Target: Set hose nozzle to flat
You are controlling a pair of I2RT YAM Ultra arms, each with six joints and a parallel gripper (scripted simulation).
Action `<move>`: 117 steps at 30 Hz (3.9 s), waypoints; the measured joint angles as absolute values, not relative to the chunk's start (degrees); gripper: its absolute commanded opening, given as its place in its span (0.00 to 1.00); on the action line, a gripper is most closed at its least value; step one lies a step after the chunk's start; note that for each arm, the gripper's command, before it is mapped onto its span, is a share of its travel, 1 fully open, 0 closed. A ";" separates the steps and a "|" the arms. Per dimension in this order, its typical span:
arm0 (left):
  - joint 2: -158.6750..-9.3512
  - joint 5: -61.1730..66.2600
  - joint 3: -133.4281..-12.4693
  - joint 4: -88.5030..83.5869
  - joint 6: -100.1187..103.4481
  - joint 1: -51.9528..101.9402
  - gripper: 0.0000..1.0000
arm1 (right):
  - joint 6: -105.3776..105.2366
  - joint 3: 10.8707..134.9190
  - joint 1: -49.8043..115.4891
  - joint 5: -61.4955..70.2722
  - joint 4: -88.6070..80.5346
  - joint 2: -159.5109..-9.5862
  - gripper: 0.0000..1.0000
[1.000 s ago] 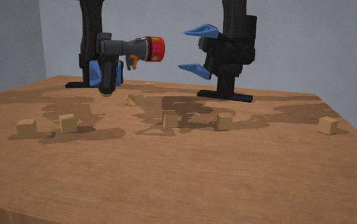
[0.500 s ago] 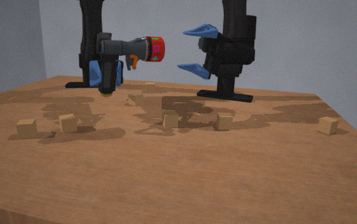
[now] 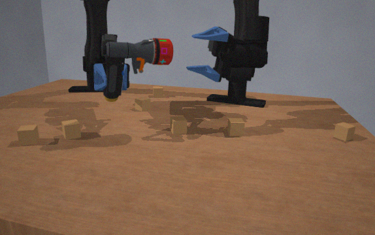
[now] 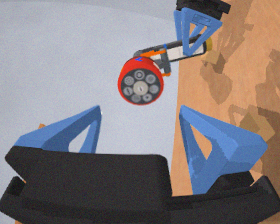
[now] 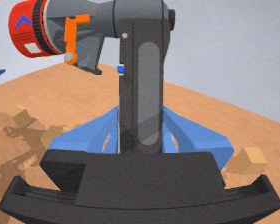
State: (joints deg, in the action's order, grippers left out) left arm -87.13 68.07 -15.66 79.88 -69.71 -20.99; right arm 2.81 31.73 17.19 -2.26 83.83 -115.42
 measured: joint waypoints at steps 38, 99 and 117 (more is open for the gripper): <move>-84.44 63.77 -27.77 64.69 -58.24 -18.20 0.37 | 2.81 31.73 17.19 -2.26 83.83 -115.42 0.36; -83.02 22.59 -80.34 -36.53 10.66 8.56 0.37 | 2.81 31.73 17.19 -2.26 83.83 -115.42 0.36; -92.66 7.09 -97.93 -58.63 38.28 18.90 0.37 | 2.81 31.73 17.19 -2.26 83.83 -115.42 0.36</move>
State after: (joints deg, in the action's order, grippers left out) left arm -92.66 7.09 -97.93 -58.63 38.28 18.90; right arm 2.81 31.73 17.19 -2.26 83.83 -115.42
